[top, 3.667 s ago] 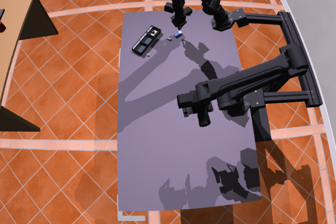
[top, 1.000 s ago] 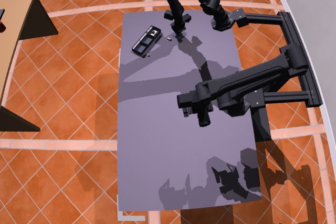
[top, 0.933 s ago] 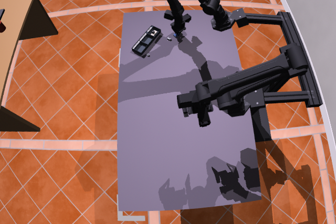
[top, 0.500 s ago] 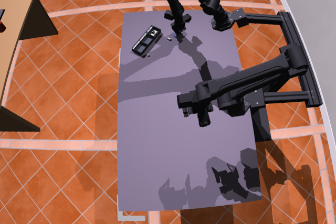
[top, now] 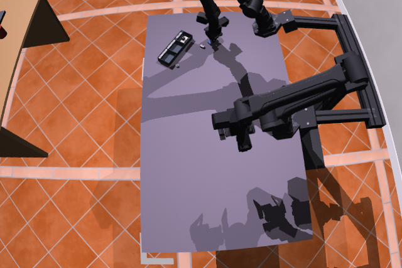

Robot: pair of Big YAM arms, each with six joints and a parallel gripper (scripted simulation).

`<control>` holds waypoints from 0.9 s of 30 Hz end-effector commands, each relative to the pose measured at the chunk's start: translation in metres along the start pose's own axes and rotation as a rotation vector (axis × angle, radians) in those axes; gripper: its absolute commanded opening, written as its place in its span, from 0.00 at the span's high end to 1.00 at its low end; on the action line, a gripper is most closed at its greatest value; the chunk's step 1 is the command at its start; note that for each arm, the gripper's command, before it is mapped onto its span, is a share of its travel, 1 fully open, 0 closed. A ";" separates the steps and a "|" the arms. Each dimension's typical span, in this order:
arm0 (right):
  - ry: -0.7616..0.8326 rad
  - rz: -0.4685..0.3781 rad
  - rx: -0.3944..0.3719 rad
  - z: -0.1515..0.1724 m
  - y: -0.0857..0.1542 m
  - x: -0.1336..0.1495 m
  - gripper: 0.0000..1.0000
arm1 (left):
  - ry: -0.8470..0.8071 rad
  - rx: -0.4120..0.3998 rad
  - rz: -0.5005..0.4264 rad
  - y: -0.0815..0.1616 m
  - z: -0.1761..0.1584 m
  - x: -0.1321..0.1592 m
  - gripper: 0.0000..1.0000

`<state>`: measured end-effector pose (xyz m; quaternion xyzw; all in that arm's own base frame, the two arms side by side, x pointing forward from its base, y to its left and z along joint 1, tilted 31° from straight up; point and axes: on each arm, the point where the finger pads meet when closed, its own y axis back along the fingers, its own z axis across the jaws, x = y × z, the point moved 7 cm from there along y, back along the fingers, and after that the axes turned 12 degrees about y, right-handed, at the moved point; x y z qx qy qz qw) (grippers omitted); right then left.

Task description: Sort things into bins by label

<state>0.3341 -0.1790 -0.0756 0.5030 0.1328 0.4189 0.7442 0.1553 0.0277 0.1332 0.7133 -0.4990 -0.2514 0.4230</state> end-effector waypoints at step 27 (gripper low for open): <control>0.005 -0.007 0.028 -0.011 0.059 -0.002 0.82 | 0.018 -0.010 -0.004 0.000 0.003 -0.002 0.00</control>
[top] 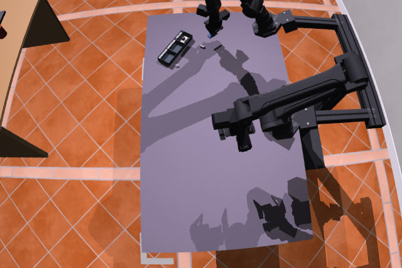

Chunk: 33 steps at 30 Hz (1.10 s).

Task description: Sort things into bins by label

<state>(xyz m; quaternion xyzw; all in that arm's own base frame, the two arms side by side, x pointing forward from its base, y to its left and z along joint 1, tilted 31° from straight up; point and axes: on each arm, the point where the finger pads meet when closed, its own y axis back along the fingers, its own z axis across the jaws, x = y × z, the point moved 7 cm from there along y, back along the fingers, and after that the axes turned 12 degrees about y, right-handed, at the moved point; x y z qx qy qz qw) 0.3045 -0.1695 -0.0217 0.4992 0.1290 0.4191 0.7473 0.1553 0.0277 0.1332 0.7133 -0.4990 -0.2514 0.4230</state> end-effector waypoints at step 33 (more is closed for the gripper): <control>0.349 0.003 0.011 0.034 -0.010 0.053 0.82 | 0.018 -0.010 -0.004 0.000 0.003 -0.002 0.00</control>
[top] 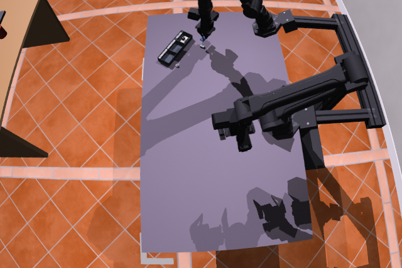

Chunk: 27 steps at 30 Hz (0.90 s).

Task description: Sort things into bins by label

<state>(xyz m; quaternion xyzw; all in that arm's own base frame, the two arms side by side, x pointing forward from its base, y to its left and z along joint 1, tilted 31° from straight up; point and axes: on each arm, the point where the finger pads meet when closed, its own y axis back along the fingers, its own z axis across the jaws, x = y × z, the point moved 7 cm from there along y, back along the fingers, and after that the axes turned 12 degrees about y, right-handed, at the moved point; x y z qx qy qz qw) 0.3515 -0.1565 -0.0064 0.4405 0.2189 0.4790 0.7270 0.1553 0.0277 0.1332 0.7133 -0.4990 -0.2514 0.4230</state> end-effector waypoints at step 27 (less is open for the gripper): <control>0.078 0.002 0.027 0.114 -0.009 0.099 0.82 | 0.018 -0.010 -0.004 0.000 0.003 -0.002 0.00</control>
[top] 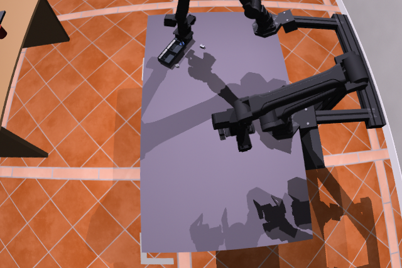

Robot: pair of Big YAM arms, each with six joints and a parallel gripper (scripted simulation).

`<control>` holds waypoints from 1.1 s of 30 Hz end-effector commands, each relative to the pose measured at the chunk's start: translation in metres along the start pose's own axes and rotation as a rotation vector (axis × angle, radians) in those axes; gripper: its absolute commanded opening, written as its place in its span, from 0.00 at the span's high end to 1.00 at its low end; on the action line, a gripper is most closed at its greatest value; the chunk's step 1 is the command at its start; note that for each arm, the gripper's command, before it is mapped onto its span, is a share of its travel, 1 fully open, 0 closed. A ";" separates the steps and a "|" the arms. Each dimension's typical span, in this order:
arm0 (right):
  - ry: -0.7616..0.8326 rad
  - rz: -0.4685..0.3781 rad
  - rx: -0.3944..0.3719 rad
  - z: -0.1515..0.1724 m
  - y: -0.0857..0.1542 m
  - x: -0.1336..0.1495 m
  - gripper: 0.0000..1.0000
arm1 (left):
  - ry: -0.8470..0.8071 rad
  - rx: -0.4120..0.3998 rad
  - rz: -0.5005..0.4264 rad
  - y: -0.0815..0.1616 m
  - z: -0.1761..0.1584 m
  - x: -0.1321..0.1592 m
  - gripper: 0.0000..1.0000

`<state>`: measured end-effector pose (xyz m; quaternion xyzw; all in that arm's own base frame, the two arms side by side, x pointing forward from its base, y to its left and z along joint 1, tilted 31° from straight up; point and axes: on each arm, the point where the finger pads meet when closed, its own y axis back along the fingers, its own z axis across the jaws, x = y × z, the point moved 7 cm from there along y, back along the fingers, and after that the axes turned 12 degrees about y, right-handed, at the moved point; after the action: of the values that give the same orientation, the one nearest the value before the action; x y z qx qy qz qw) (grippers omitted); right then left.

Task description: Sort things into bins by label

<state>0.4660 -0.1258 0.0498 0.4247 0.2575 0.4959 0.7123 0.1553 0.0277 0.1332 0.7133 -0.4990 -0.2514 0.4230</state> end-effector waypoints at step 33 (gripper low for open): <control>-0.026 0.002 -0.020 0.049 -0.011 0.023 0.82 | 0.018 -0.010 -0.004 0.000 0.003 -0.002 0.00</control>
<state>0.5084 -0.1153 0.0707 0.4264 0.2511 0.4965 0.7132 0.1553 0.0277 0.1332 0.7133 -0.4990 -0.2514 0.4230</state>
